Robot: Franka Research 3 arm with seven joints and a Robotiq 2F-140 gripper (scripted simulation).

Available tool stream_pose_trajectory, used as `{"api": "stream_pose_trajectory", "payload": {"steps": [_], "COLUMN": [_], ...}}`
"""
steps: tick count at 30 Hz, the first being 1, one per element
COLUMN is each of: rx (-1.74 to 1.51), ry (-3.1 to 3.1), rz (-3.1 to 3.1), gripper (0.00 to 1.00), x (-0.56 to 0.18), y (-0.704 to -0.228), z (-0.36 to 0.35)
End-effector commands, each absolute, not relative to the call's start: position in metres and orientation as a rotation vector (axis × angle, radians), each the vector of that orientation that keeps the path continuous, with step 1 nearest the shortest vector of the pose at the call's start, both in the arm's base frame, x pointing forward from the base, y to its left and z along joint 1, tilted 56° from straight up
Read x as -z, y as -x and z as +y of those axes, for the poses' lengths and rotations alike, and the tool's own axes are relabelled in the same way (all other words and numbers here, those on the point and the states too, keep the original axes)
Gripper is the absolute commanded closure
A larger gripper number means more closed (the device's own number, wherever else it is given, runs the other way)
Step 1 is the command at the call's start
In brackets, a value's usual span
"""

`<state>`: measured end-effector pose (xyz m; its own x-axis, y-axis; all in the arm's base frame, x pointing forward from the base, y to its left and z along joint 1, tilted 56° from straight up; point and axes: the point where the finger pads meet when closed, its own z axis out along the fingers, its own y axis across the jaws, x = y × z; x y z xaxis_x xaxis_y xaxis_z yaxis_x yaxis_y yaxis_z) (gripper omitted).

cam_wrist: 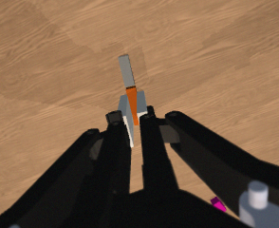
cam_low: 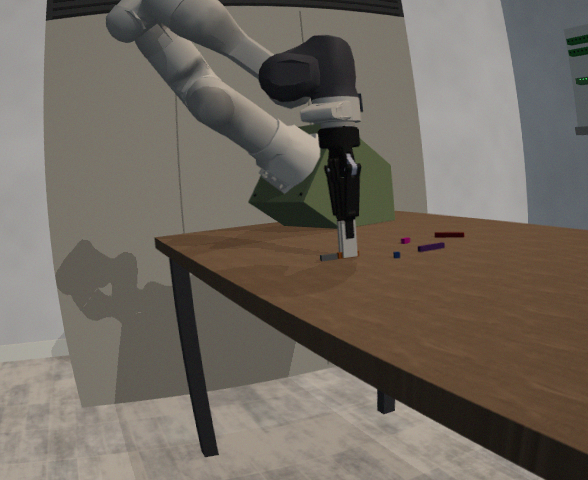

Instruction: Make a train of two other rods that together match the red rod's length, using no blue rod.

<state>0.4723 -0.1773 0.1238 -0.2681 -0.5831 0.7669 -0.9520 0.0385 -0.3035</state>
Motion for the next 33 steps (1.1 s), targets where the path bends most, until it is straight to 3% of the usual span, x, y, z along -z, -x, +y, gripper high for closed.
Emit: {"api": "stream_pose_trajectory", "payload": {"steps": [1, 13, 23, 33], "rx": [-1.122, -1.122, -1.122, -1.122], "ry": [-1.548, -1.548, -1.548, -1.548], "rz": [-1.886, -1.886, -1.886, -1.886], "gripper": [0.97, 0.95, 0.85, 0.85], "x": [-0.1237, -0.1237, -0.1237, -0.1237], "y": [-0.473, -0.473, -0.473, -0.473], "z": [-0.1774, -0.1774, -0.1774, -0.1774]}}
